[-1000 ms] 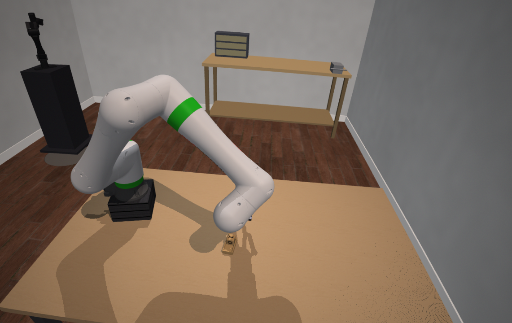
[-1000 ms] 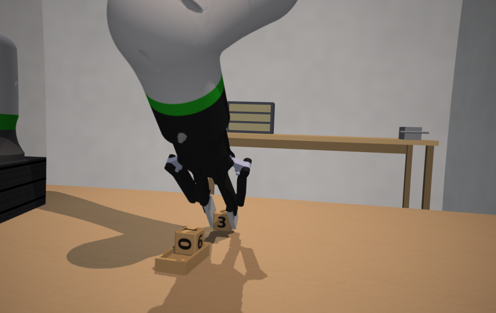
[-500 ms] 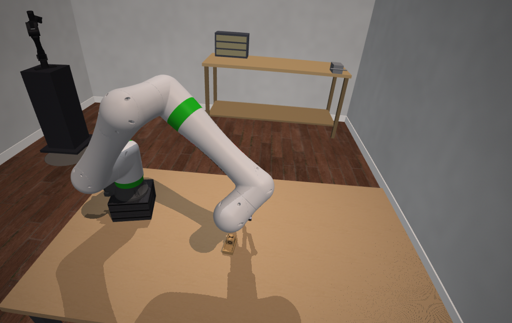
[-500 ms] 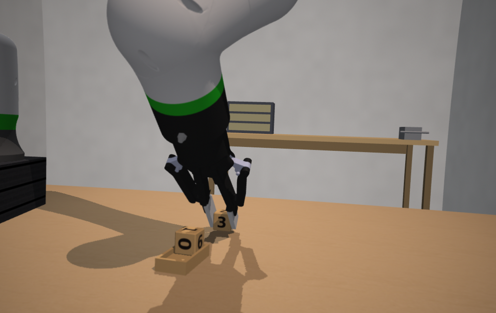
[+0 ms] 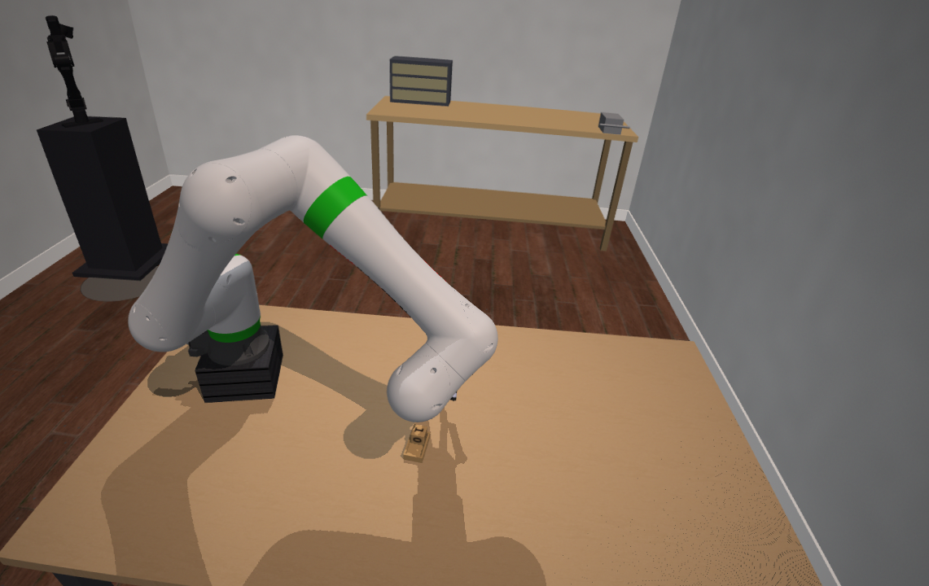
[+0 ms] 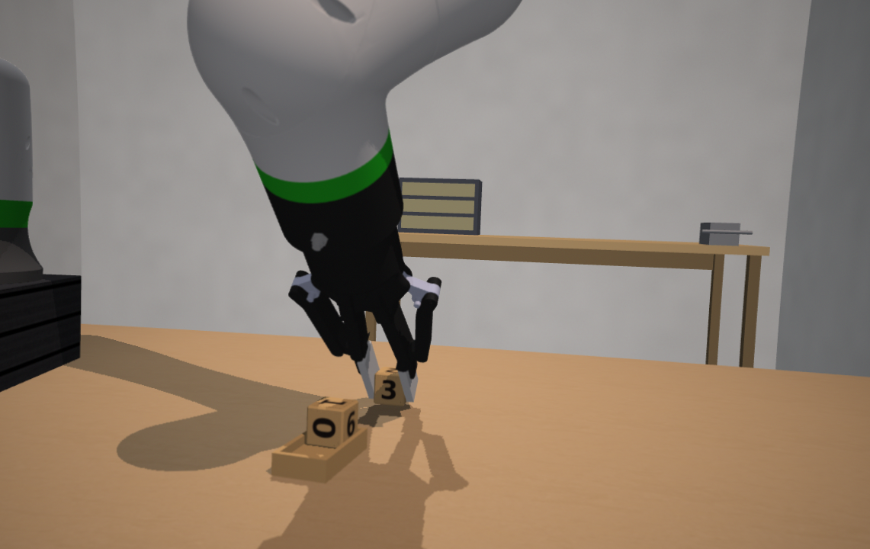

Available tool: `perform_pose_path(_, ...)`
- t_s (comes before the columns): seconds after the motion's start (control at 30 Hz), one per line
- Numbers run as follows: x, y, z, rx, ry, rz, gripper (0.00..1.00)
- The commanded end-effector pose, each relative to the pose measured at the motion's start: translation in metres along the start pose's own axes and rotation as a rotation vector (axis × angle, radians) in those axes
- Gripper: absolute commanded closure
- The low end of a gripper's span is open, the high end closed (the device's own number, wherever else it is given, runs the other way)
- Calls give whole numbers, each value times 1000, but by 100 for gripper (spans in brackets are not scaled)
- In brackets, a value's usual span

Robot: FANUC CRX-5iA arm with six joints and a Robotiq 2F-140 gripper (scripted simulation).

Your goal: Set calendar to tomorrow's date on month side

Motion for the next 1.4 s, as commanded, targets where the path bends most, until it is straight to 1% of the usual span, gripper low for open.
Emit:
perform_pose_path(0.0,0,0,0,0,0,0,75)
perform_pose_path(1.37,-4,4,0,0,0,0,75)
Point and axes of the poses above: the point where the finger pads meet when closed, its own y axis out along the fingers, its own z axis across the jaws, x = y × z, the point moved 4 cm from there along -y, back along the fingers, and after that the axes turned 2 degrees about -y, right-handed, at the moved point
